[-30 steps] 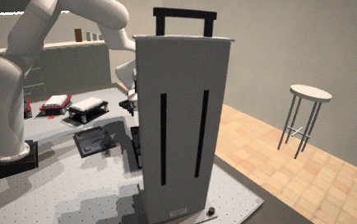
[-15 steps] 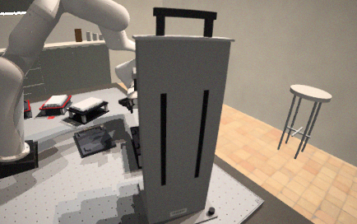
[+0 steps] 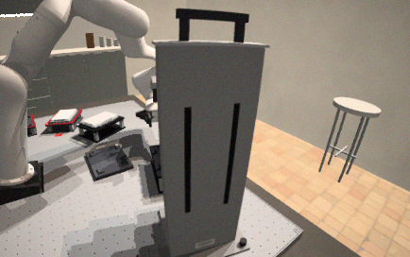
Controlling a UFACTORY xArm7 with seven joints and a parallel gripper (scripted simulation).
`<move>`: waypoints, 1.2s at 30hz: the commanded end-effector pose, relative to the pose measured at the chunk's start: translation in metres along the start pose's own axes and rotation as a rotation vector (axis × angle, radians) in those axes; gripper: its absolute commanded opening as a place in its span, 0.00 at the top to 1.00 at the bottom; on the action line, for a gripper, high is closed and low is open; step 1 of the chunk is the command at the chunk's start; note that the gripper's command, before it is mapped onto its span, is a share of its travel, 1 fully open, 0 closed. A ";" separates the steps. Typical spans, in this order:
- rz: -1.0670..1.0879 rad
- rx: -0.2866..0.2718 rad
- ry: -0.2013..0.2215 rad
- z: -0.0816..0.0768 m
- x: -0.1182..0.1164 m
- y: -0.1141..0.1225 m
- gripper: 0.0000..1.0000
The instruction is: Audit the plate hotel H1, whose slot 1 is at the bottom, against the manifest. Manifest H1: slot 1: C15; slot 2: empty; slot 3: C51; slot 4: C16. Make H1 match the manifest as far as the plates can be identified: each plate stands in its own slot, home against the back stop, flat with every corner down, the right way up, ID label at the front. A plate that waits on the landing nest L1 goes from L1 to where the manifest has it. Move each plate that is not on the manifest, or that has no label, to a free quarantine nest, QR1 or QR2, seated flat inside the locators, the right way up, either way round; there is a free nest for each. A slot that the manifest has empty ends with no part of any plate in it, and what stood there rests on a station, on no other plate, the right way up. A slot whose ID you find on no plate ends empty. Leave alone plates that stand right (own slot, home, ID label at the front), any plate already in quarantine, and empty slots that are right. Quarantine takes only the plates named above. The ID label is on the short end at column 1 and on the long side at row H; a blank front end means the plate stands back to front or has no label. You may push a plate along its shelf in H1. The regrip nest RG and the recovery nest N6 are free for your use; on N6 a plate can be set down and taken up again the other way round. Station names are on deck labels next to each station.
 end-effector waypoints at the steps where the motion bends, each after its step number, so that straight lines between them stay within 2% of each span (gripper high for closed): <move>1: 0.003 -0.001 0.000 -0.007 -0.001 -0.001 0.00; 17: 0.003 -0.001 0.000 -0.026 -0.001 -0.001 0.00; 36: 0.004 -0.001 0.000 -0.027 0.002 -0.047 0.00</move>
Point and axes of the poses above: the point where the finger pads meet when closed, its own z axis out along the fingers, its own x axis across the jaws, y = z × x, the point moved 10 cm from there along -z, back along the fingers, and after that the axes turned 9 degrees about -z, right-handed, at the moved point
